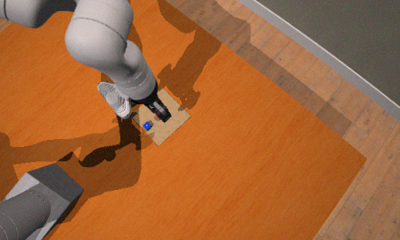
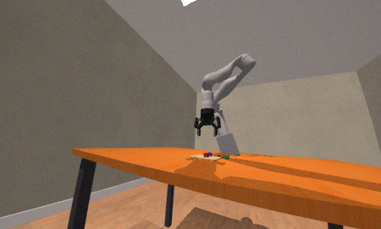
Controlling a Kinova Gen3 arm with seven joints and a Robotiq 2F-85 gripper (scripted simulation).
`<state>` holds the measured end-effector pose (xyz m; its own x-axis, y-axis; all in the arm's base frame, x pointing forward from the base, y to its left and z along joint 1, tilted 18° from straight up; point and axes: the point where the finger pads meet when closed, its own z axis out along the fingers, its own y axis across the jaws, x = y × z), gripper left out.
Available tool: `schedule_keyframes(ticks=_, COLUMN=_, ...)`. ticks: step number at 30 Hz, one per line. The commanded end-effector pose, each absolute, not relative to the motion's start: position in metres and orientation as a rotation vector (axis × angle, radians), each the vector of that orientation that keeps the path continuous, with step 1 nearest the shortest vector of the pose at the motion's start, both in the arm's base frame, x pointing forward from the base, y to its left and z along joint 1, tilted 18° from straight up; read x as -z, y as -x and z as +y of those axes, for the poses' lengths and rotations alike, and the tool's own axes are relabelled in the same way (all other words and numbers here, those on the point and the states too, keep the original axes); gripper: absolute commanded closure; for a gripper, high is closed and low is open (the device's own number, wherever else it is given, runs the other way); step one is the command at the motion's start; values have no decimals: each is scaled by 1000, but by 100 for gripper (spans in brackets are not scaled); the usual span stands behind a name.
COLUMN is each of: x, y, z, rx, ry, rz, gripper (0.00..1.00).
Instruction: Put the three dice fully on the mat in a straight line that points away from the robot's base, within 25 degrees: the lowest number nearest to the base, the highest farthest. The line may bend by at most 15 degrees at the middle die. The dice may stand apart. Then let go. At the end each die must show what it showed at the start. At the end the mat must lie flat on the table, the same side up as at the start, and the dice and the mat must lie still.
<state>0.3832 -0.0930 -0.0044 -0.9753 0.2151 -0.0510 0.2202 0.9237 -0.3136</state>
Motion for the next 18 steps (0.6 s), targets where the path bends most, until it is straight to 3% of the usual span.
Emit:
schedule_keyframes(ticks=1, x=4, y=-384, z=-93, rx=502, ry=-346, rz=3065, gripper=0)
schedule_keyframes(ticks=18, x=5, y=-384, z=-91, rx=500, ry=-383, rz=3057, gripper=0)
